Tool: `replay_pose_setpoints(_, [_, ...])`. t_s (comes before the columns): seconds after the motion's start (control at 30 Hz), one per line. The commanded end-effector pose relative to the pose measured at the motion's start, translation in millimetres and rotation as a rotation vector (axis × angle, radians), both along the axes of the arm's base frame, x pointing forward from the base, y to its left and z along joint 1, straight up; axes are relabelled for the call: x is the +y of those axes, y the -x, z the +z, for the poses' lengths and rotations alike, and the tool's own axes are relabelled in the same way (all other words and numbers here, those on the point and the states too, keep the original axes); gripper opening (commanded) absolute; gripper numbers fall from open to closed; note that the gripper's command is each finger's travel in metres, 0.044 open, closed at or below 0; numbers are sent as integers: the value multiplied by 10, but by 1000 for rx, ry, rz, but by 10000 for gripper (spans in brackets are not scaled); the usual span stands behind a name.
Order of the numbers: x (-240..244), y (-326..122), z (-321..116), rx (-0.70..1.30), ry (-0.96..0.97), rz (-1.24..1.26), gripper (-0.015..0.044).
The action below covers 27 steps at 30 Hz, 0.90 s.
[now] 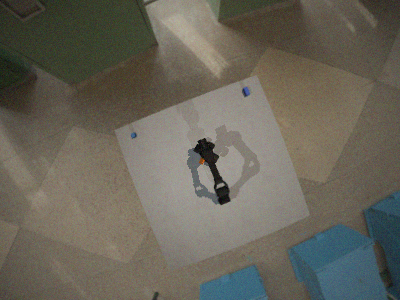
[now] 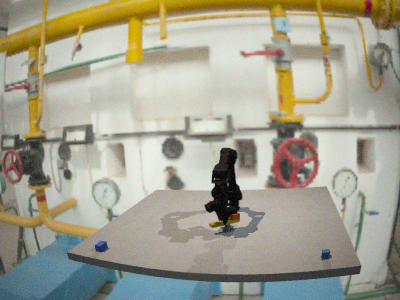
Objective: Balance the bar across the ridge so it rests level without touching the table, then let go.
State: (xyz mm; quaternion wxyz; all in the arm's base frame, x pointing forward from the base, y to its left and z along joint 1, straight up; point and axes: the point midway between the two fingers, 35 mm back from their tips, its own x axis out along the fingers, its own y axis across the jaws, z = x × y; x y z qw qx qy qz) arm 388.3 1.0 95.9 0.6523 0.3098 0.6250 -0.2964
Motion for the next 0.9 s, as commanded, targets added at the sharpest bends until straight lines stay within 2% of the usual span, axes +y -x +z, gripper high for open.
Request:
replay_pose_setpoints(0.0, [0,0,0,0,0,0,185])
replay_pose_setpoints(0.3, [0,0,0,0,0,0,185])
replay_pose_setpoints(0.63, [0,0,0,0,0,0,440])
replay_pose_setpoints(0.77, [0,-11,72,0,0,0,440])
replay_pose_setpoints(0.87, [0,-32,391,-1,0,0,440])
